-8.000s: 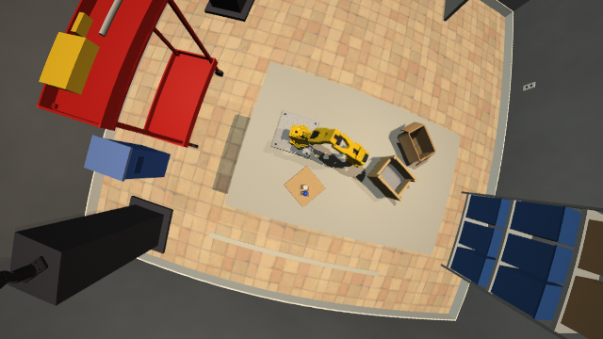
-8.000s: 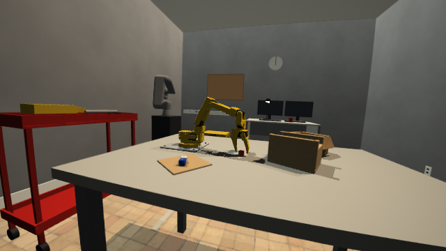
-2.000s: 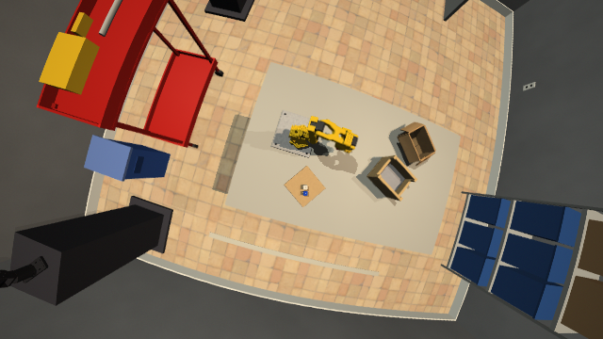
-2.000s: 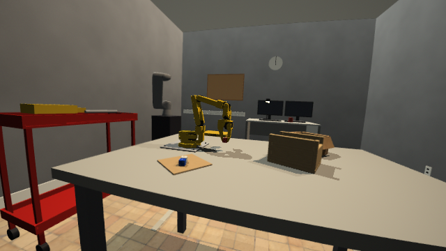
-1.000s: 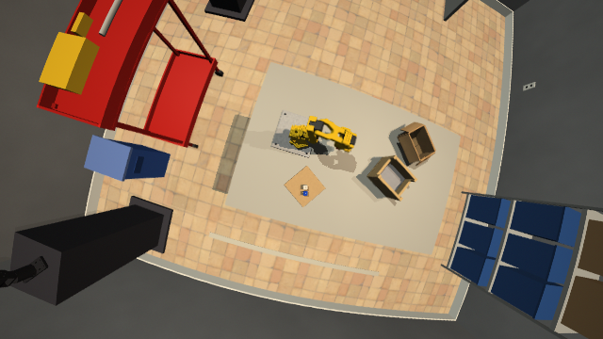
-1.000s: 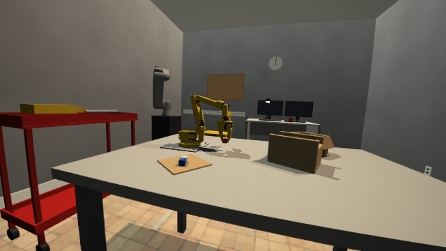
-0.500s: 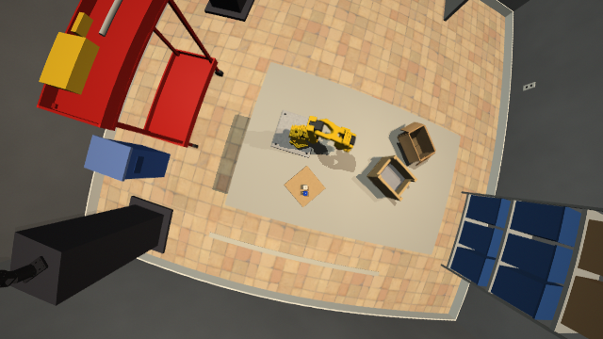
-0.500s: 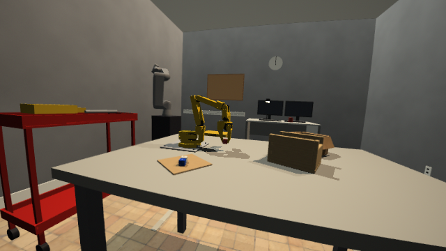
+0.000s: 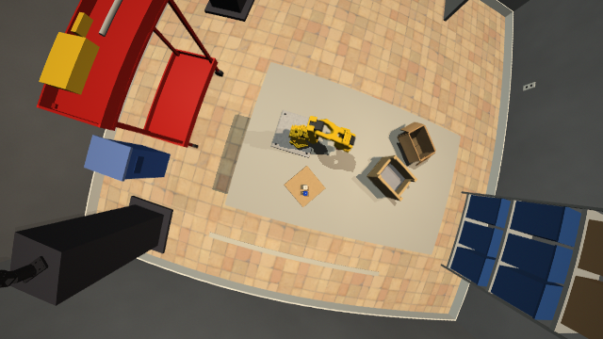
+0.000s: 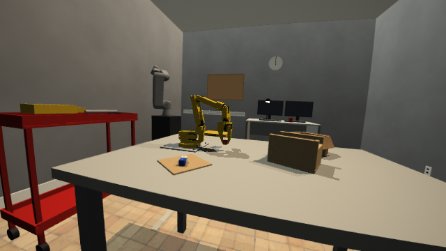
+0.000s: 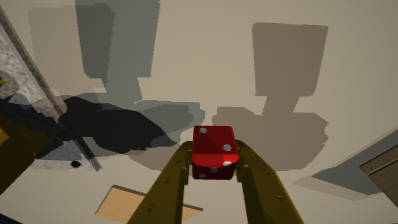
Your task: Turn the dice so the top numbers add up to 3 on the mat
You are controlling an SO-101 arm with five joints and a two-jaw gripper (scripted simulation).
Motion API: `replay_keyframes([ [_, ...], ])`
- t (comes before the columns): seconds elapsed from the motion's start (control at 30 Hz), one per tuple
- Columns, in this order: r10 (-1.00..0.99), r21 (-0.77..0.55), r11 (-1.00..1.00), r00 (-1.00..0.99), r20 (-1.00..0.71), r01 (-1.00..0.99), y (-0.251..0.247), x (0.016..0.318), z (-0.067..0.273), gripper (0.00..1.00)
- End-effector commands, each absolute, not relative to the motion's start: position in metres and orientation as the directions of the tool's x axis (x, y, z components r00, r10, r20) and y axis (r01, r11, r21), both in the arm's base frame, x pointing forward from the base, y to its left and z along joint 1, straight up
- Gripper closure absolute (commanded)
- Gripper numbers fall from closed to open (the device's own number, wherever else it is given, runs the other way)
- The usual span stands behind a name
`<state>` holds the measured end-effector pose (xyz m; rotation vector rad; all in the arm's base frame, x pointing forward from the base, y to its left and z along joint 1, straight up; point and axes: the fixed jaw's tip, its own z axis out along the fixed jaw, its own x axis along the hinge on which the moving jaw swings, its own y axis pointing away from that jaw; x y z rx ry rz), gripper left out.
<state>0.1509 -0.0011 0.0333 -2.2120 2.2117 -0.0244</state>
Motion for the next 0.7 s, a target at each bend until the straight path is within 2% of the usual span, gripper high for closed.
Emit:
replay_keyframes([
  [0.0, -1.000, -0.007, -0.010, 0.010, 0.000, -1.000, 0.0008, 0.1490, 0.0282, 1.00],
  [0.67, -1.000, -0.007, -0.010, 0.010, 0.000, -1.000, 0.0008, 0.1489, 0.0207, 1.00],
])
